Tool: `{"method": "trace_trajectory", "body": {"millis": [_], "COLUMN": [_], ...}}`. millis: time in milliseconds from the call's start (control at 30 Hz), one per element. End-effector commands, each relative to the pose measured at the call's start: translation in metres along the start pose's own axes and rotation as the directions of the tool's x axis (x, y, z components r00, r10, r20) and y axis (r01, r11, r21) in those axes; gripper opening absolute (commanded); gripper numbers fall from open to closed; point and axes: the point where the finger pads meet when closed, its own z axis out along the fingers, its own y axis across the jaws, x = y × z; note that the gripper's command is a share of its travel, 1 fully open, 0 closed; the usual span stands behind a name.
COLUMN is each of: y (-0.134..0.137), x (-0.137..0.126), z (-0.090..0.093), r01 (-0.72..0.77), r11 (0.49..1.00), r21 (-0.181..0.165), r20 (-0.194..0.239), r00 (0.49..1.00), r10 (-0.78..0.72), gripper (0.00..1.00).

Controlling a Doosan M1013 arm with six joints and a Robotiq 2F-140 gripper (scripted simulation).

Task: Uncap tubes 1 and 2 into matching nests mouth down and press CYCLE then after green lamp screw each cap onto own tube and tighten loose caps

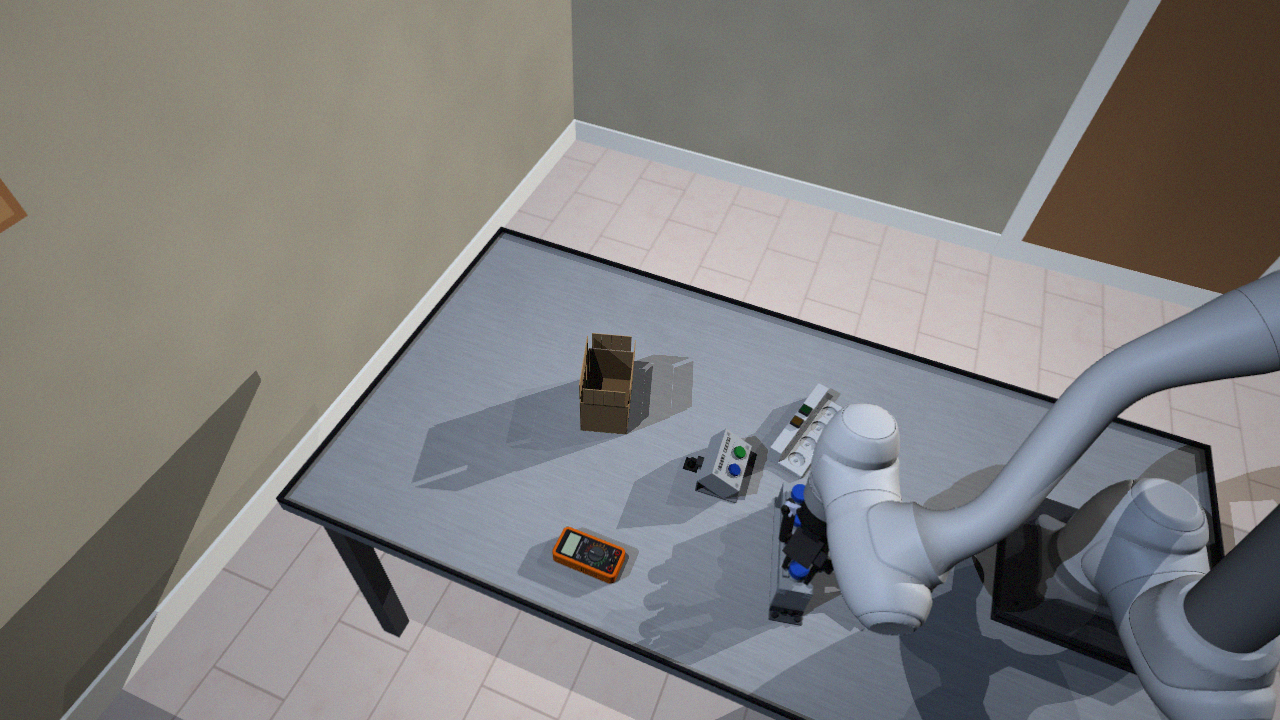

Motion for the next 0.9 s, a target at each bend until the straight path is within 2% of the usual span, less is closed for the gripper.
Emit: {"method": "trace_trajectory", "body": {"millis": [0,400,500,633,833,867], "y": [0.0003,0.0003,0.0003,0.0003,0.0003,0.0003], "x": [0.0003,0.0003,0.0004,0.0004,0.0004,0.0004], "z": [-0.0006,-0.0006,-0.0007,-0.0008,-0.0009,-0.0009], "r01": [-0.004,-0.004,0.146,0.339,0.602,0.602], "r11": [1.000,1.000,0.989,0.941,0.798,0.798], "r21": [-0.002,-0.002,-0.002,-0.001,0.000,0.000], "r20": [0.003,0.003,0.003,0.003,0.004,0.004], "r00": [1.000,1.000,0.989,0.941,0.798,0.798], "r10": [0.004,0.004,-0.146,-0.339,-0.602,-0.602], "gripper": [0.30,0.30,0.30,0.30,0.30,0.30]}}
